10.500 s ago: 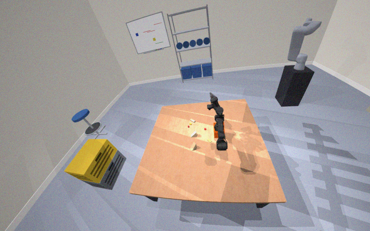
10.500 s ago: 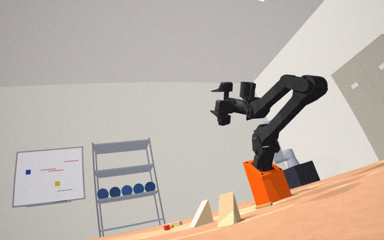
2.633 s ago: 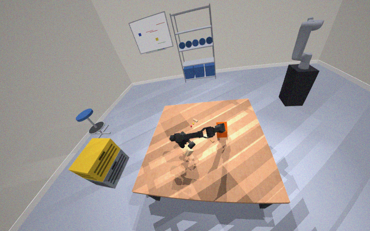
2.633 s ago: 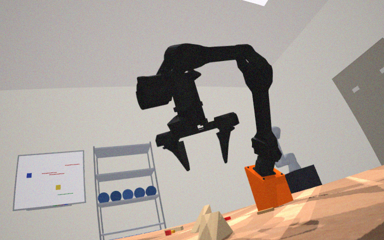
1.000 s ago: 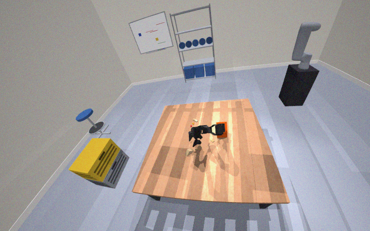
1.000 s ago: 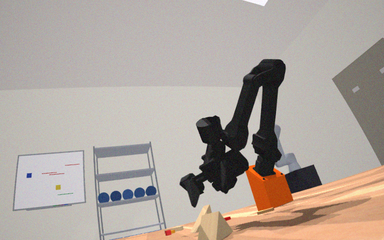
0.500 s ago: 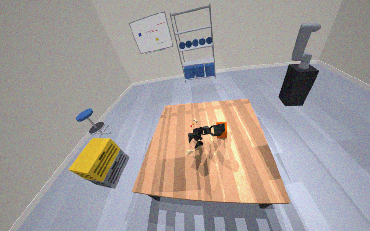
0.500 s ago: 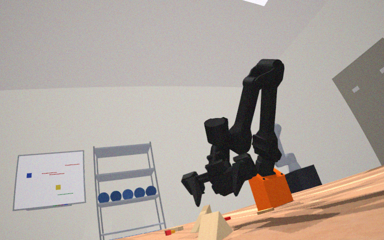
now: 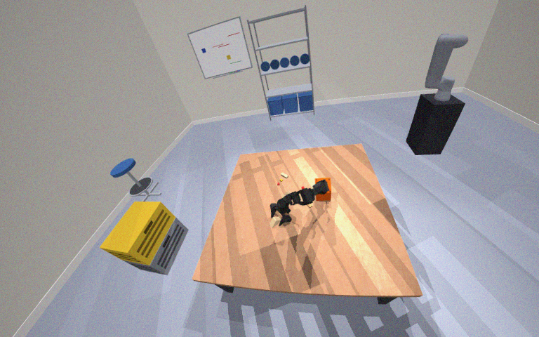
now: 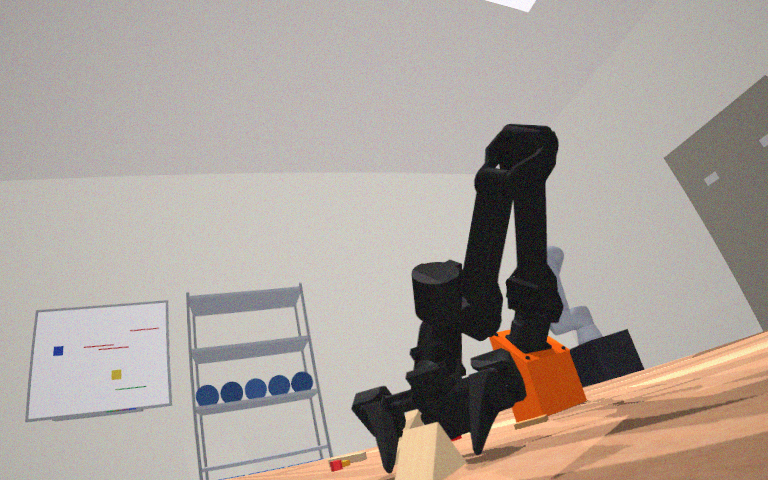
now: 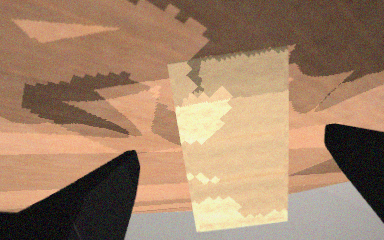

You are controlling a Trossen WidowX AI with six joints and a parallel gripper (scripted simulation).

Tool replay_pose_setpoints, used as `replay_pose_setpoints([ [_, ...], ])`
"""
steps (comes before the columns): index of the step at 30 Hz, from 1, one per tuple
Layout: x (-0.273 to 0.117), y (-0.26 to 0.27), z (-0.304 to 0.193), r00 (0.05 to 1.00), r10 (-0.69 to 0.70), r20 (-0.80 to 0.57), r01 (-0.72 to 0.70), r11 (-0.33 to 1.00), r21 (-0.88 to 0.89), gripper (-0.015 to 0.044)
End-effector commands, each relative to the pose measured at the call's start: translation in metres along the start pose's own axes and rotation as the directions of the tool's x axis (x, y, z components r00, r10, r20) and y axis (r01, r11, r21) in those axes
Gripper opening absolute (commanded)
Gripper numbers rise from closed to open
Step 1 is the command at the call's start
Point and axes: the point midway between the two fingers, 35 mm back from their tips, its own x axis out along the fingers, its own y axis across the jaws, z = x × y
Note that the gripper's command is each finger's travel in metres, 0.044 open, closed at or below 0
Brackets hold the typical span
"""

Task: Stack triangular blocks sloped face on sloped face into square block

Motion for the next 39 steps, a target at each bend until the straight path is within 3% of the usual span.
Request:
replay_pose_setpoints([
  [1, 0.002, 0.001, -0.001, 1.0, 0.006, -0.005, -0.006, 1.0, 0.002, 0.044],
  [4, 0.002, 0.001, -0.001, 1.0, 0.006, -0.005, -0.006, 1.0, 0.002, 0.044],
  [15, 0.001, 0.0, 0.0, 1.0, 0.001, -0.002, -0.001, 1.0, 0.0, 0.0151],
  [21, 0.001, 0.0, 0.0, 1.0, 0.001, -0.002, -0.001, 1.0, 0.0, 0.0111],
  [25, 0.001, 0.0, -0.001, 1.0, 0.001, -0.002, -0.001, 1.0, 0.0, 0.0006],
  [39, -0.04, 0.005, -0.048, 1.0, 0.005, 0.003, -0.005, 1.0, -0.004, 0.0],
])
